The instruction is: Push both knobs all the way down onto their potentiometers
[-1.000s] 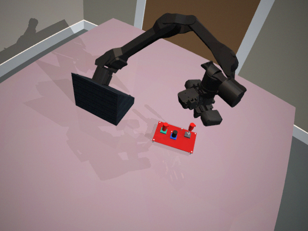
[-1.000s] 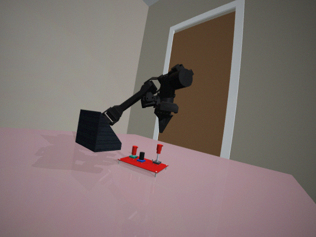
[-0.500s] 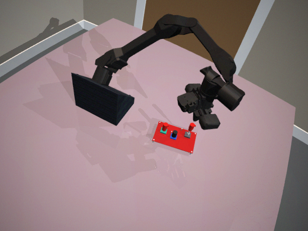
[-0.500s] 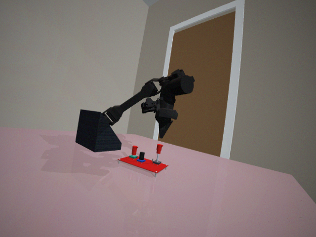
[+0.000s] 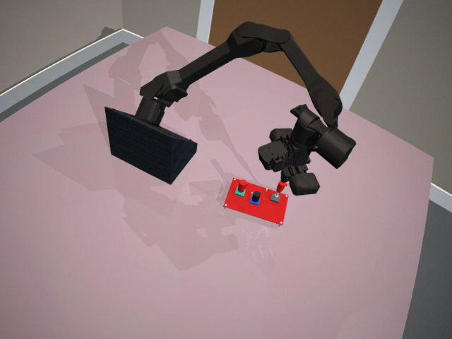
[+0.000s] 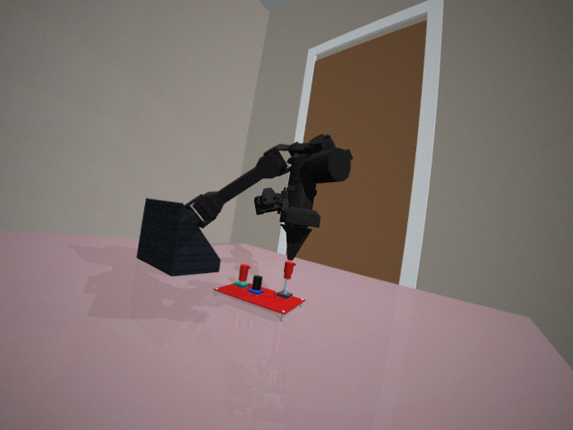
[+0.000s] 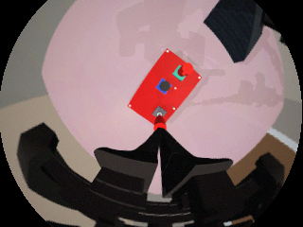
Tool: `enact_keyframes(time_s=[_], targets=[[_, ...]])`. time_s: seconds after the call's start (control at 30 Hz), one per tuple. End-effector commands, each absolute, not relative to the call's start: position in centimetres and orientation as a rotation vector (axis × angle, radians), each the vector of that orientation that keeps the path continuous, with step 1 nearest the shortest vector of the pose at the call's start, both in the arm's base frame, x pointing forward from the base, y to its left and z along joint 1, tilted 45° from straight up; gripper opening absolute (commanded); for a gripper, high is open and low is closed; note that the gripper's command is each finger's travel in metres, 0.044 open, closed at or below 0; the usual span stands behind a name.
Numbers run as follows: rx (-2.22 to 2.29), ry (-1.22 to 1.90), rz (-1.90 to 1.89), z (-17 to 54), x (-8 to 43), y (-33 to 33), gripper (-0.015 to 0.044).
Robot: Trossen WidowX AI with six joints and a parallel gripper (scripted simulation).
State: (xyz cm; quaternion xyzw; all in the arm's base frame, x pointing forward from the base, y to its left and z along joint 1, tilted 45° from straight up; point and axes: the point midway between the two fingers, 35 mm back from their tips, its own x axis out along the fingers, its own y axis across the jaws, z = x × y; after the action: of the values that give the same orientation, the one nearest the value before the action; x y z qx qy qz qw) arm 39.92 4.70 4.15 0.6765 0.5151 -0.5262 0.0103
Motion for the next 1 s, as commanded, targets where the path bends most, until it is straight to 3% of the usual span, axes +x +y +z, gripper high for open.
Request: enact_keyframes(time_s=[0.0,0.97], targets=[[2.123,1.608,-1.644,4.16,39.92,4.62,0.0000],[2.123,1.608,-1.644,3.78,39.88,5.00,0.0000]])
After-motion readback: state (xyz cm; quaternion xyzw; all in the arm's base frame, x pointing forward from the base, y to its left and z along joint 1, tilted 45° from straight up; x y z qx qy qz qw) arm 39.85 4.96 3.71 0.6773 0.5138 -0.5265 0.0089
